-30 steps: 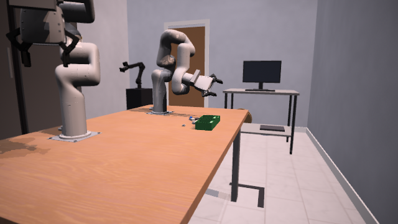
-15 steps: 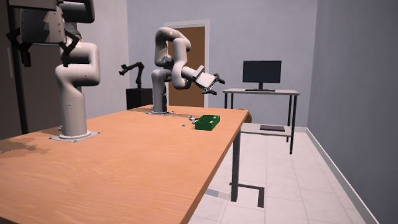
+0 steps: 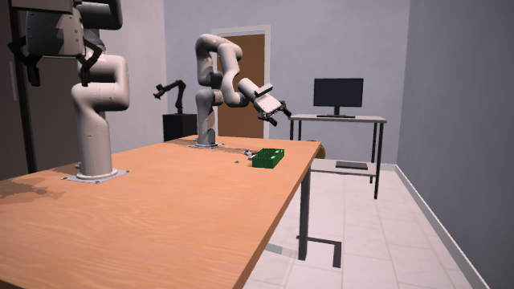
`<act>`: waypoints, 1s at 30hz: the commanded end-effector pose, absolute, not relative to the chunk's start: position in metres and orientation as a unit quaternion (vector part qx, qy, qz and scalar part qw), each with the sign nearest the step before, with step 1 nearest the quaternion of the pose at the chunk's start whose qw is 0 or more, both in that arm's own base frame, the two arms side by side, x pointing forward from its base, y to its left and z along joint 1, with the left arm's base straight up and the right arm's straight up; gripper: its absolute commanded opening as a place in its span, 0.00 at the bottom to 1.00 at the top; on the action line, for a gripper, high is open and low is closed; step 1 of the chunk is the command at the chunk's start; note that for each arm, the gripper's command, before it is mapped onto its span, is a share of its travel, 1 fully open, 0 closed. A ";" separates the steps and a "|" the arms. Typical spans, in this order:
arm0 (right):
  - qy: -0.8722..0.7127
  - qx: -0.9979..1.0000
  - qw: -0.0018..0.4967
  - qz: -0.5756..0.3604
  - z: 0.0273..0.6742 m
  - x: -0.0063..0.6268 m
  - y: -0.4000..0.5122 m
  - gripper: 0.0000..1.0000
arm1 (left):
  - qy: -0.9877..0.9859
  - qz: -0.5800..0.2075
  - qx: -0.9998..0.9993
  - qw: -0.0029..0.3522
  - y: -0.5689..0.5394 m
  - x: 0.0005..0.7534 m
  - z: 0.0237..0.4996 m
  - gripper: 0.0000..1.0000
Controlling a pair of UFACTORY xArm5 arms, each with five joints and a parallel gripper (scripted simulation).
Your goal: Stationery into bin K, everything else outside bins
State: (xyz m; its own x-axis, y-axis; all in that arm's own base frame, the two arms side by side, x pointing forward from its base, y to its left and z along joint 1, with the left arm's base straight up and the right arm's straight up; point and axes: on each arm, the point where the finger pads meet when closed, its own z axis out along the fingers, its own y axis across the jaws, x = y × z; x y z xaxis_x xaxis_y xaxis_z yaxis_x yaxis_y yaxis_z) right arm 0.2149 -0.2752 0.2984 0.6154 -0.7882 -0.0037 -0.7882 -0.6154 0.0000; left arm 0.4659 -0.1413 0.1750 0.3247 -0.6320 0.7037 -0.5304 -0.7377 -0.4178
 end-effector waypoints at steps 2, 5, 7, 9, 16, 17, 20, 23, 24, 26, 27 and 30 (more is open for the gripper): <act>0.439 -0.899 0.000 0.000 0.300 0.215 -0.276 1.00 | 0.329 -0.408 -0.851 0.022 -0.151 0.464 0.172 1.00; 0.439 -0.899 0.000 0.000 0.300 0.215 -0.276 1.00 | 0.306 -0.376 -0.875 0.002 -0.161 0.456 0.169 1.00; 0.439 -0.899 0.000 0.000 0.300 0.215 -0.276 1.00 | 0.298 -0.363 -0.883 -0.005 -0.161 0.456 0.169 1.00; 0.439 -0.899 0.000 0.000 0.300 0.215 -0.276 1.00 | 0.283 -0.343 -0.896 -0.015 -0.165 0.450 0.169 1.00; 0.439 -0.899 0.000 0.000 0.300 0.215 -0.276 1.00 | 0.232 -0.274 -0.932 -0.039 -0.175 0.428 0.170 1.00; 0.439 -0.899 0.000 0.000 0.300 0.215 -0.276 1.00 | 0.224 -0.264 -0.937 -0.042 -0.177 0.421 0.171 1.00; 0.439 -0.899 0.000 0.000 0.300 0.215 -0.276 1.00 | 0.216 -0.254 -0.942 -0.044 -0.177 0.420 0.171 1.00; 0.439 -0.899 0.000 0.000 0.300 0.215 -0.276 1.00 | 0.182 -0.211 -0.959 -0.049 -0.180 0.400 0.176 1.00; 0.439 -0.899 0.000 0.000 0.300 0.215 -0.276 1.00 | 0.176 -0.203 -0.962 -0.050 -0.180 0.400 0.176 1.00; 0.439 -0.899 0.000 0.000 0.300 0.215 -0.276 1.00 | 0.161 -0.184 -0.968 -0.050 -0.181 0.392 0.178 1.00; 0.439 -0.899 0.000 0.000 0.300 0.215 -0.276 1.00 | 0.157 -0.179 -0.970 -0.050 -0.181 0.389 0.179 1.00; 0.439 -0.899 0.000 0.000 0.300 0.215 -0.276 1.00 | 0.138 -0.156 -0.977 -0.049 -0.181 0.378 0.182 1.00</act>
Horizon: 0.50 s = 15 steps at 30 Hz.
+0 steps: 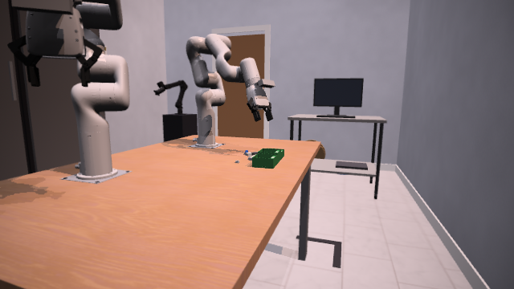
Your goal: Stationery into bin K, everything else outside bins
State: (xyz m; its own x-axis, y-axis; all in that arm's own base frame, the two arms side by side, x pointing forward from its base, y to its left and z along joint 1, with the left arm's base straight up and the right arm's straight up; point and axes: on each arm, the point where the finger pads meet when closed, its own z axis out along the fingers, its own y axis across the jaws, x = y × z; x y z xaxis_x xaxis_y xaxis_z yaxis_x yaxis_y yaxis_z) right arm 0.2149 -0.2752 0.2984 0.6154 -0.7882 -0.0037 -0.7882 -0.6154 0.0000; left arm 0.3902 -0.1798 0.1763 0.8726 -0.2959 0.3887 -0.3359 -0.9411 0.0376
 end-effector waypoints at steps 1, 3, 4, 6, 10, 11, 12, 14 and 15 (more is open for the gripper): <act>0.439 -0.899 0.000 0.000 0.300 0.215 -0.276 1.00 | -0.122 0.137 0.982 0.047 -0.181 0.370 0.185 1.00; 0.439 -0.899 0.000 0.000 0.300 0.215 -0.276 1.00 | -0.118 0.132 0.983 0.047 -0.181 0.365 0.186 1.00; 0.439 -0.899 0.000 0.000 0.300 0.215 -0.276 1.00 | -0.102 0.114 0.987 0.043 -0.180 0.358 0.189 1.00; 0.439 -0.899 0.000 0.000 0.300 0.215 -0.276 1.00 | -0.099 0.109 0.988 0.043 -0.180 0.353 0.191 1.00; 0.439 -0.899 0.000 0.000 0.300 0.215 -0.276 1.00 | -0.078 0.087 0.992 0.037 -0.178 0.339 0.196 1.00; 0.439 -0.899 0.000 0.000 0.300 0.215 -0.276 1.00 | -0.062 0.069 0.995 0.031 -0.177 0.332 0.199 1.00; 0.439 -0.899 0.000 0.000 0.300 0.215 -0.276 1.00 | -0.058 0.065 0.996 0.030 -0.176 0.325 0.202 1.00; 0.439 -0.899 0.000 0.000 0.300 0.215 -0.276 1.00 | -0.058 0.065 0.996 0.030 -0.176 0.325 0.202 1.00; 0.439 -0.899 0.000 0.000 0.300 0.215 -0.276 1.00 | -0.042 0.047 0.998 0.023 -0.174 0.318 0.205 1.00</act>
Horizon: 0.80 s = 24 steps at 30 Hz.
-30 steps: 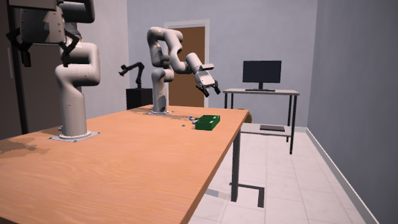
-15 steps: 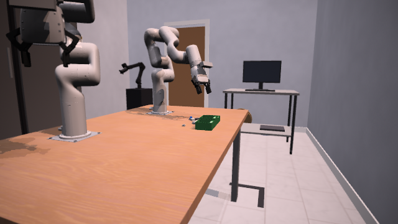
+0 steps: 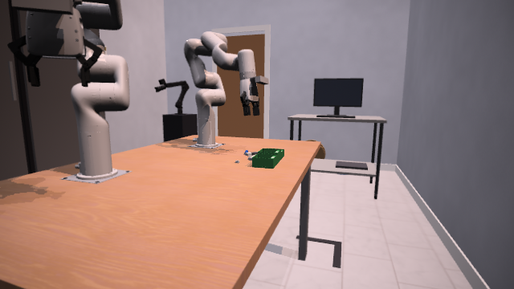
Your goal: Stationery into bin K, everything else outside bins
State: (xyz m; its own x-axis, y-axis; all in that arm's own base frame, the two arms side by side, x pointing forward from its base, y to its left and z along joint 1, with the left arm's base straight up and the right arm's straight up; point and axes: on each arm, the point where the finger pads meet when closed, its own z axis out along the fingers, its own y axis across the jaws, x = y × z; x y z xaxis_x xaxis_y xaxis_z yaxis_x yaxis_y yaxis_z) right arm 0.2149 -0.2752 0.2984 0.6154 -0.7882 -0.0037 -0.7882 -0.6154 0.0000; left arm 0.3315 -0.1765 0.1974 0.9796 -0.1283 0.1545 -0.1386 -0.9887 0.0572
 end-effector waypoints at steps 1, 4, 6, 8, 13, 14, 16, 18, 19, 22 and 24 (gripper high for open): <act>0.439 -0.899 0.000 0.000 0.300 0.215 -0.276 1.00 | -0.038 0.043 0.998 0.022 -0.173 0.311 0.208 1.00; 0.439 -0.899 0.000 0.000 0.300 0.215 -0.276 1.00 | -0.021 0.026 0.999 0.014 -0.171 0.304 0.211 1.00; 0.439 -0.899 0.000 0.000 0.300 0.215 -0.276 1.00 | -0.017 0.022 1.000 0.012 -0.169 0.296 0.214 1.00; 0.439 -0.899 0.000 0.000 0.300 0.215 -0.276 1.00 | -0.017 0.022 1.000 0.012 -0.169 0.296 0.214 1.00; 0.439 -0.899 0.000 0.000 0.300 0.215 -0.276 1.00 | 0.003 0.002 1.000 0.001 -0.165 0.281 0.221 1.00; 0.439 -0.899 0.000 0.000 0.300 0.215 -0.276 1.00 | 0.003 0.002 1.000 0.001 -0.165 0.281 0.221 1.00; 0.439 -0.899 0.000 0.000 0.300 0.215 -0.276 1.00 | 0.003 0.002 1.000 0.001 -0.165 0.281 0.221 1.00; 0.439 -0.899 0.000 0.000 0.300 0.215 -0.276 1.00 | 0.003 0.002 1.000 0.001 -0.165 0.281 0.221 1.00; 0.439 -0.899 0.000 0.000 0.300 0.215 -0.276 1.00 | 0.003 0.002 1.000 0.001 -0.165 0.281 0.221 1.00; 0.439 -0.899 0.000 0.000 0.300 0.215 -0.276 1.00 | 0.025 0.002 1.000 0.001 -0.175 0.291 0.212 1.00; 0.439 -0.899 0.000 0.000 0.300 0.215 -0.276 1.00 | 0.025 0.002 1.000 0.001 -0.184 0.301 0.203 1.00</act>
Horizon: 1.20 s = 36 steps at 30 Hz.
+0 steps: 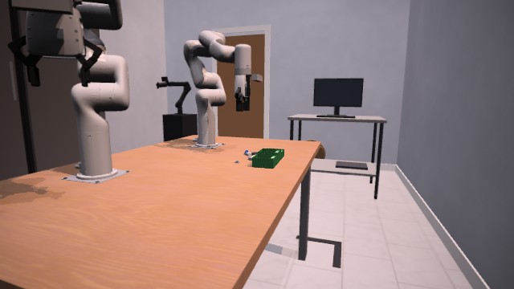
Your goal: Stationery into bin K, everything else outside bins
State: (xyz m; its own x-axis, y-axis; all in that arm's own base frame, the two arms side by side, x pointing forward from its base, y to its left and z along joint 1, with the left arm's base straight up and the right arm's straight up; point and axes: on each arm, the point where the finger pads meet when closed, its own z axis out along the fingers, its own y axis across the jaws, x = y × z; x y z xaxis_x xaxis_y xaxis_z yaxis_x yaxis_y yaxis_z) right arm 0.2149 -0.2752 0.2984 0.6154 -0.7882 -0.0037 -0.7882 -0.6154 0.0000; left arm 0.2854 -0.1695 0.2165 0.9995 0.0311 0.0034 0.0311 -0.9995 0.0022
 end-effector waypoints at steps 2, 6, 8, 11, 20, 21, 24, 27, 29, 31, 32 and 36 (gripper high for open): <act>0.439 -0.899 0.000 0.000 0.300 0.215 -0.276 1.00 | 0.025 0.002 1.000 0.001 -0.184 0.301 0.203 1.00; 0.439 -0.899 0.000 0.000 0.300 0.215 -0.276 1.00 | 0.025 0.002 1.000 0.001 -0.204 0.321 0.184 1.00; 0.439 -0.899 0.000 0.000 0.300 0.215 -0.276 1.00 | 0.025 0.002 1.000 0.001 -0.213 0.331 0.174 1.00; 0.439 -0.899 0.000 0.000 0.300 0.215 -0.276 1.00 | 0.025 0.002 1.000 0.001 -0.228 0.345 0.160 1.00; 0.439 -0.899 0.000 0.000 0.300 0.215 -0.276 1.00 | 0.025 0.002 1.000 0.001 -0.261 0.380 0.128 1.00; 0.439 -0.899 0.000 0.000 0.300 0.215 -0.276 1.00 | 0.025 0.002 1.000 0.001 -0.266 0.385 0.123 1.00; 0.439 -0.899 0.000 0.000 0.300 0.215 -0.276 1.00 | 0.025 0.002 1.000 0.001 -0.280 0.400 0.109 1.00; 0.439 -0.899 0.000 0.000 0.300 0.215 -0.276 1.00 | 0.025 0.002 1.000 0.001 -0.293 0.413 0.097 1.00; 0.439 -0.899 0.000 0.000 0.300 0.215 -0.276 1.00 | 0.025 0.002 1.000 0.001 -0.293 0.413 0.097 1.00; 0.439 -0.899 0.000 0.000 0.300 0.215 -0.276 1.00 | 0.025 0.002 1.000 0.001 -0.292 0.413 0.097 1.00; 0.439 -0.899 0.000 0.000 0.300 0.215 -0.276 1.00 | 0.025 0.002 1.000 0.001 -0.293 0.413 0.097 1.00; 0.439 -0.899 0.000 0.000 0.300 0.215 -0.276 1.00 | 0.025 0.002 1.000 0.001 -0.293 0.413 0.097 1.00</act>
State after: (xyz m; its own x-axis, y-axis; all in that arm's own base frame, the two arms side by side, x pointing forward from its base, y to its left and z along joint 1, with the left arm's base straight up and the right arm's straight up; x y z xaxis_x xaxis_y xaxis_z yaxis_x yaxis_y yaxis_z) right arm 0.2149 -0.2752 0.2984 0.6154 -0.7882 -0.0037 -0.7882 -0.6154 0.0000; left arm 0.4115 -0.2915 0.0962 0.9987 0.0500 0.0010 0.0500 -0.9987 0.0008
